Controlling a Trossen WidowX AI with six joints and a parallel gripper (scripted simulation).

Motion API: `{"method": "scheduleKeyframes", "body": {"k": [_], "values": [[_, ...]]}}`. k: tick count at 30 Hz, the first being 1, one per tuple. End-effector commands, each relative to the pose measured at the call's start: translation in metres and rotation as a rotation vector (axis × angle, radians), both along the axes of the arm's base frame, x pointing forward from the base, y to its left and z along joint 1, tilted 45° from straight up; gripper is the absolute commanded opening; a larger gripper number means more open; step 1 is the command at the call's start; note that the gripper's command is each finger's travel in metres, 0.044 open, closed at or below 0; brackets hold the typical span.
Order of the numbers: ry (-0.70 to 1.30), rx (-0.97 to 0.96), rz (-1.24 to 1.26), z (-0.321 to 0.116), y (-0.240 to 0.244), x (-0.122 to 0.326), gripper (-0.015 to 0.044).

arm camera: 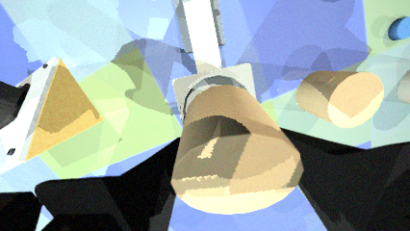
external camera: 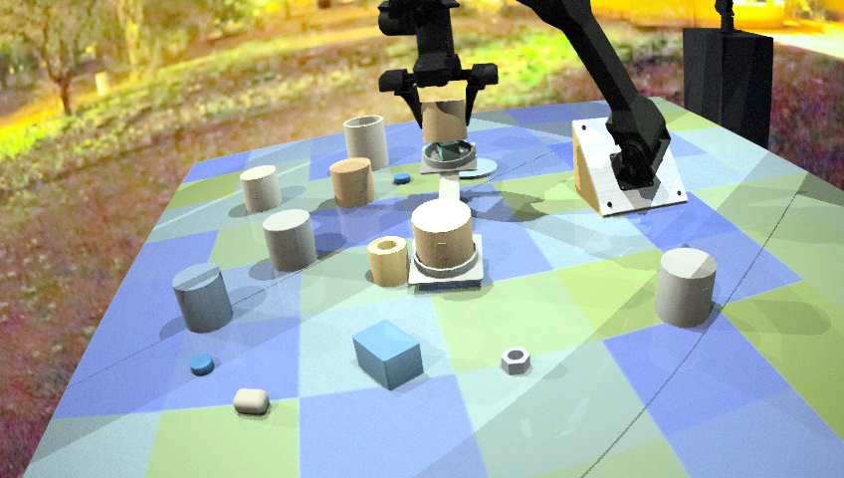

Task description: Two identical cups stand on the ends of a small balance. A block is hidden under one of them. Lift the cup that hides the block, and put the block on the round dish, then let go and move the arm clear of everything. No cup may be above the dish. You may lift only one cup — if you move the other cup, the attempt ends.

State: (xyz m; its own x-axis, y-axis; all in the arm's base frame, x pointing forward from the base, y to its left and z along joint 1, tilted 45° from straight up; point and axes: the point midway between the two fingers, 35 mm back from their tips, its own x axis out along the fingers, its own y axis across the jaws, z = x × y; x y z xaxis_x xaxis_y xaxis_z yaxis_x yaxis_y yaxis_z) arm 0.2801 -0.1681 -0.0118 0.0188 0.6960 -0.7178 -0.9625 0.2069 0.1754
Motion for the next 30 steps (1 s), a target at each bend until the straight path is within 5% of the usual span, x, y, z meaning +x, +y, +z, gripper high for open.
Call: {"method": "scheduleKeyframes", "body": {"k": [1, 30], "values": [[-0.004, -0.009, -0.007, 0.004, -0.009, -0.001, 0.0], [0.005, -0.007, -0.023, 0.033, -0.032, -0.006, 0.0]]}}
